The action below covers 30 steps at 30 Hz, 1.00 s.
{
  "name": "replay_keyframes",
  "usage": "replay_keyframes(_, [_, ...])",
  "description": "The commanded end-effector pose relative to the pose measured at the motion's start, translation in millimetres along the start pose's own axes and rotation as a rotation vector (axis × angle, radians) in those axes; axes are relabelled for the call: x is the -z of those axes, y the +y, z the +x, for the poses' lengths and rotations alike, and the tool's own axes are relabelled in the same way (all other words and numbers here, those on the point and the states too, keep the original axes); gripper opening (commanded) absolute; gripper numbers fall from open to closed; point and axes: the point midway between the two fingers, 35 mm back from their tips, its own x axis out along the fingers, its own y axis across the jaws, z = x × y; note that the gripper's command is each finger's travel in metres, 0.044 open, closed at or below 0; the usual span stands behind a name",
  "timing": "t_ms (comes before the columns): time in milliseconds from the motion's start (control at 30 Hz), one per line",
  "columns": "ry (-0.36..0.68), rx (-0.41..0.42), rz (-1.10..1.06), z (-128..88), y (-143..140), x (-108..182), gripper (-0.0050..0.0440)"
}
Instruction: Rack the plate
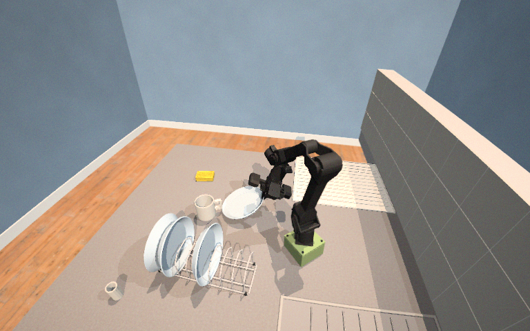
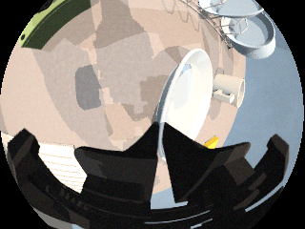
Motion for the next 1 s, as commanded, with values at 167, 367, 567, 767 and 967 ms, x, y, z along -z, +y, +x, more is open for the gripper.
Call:
replay_keyframes(167, [0.001,-0.055,0.002,-2.6,-3.5,0.0,0.0000])
replay_keyframes(367, [0.001,-0.095,0.001,-5.9,-9.6,0.0,0.0000])
replay_keyframes(567, [0.002,-0.125,0.001,-8.6,-14.3,-0.1,0.0000])
replay_keyframes(767, [0.000,-0.149,0.002,-10.7,-18.3,0.1,0.0000])
replay_keyframes(967, [-0.001,-0.186,0.002,-14.0,-24.7,0.2,0.0000])
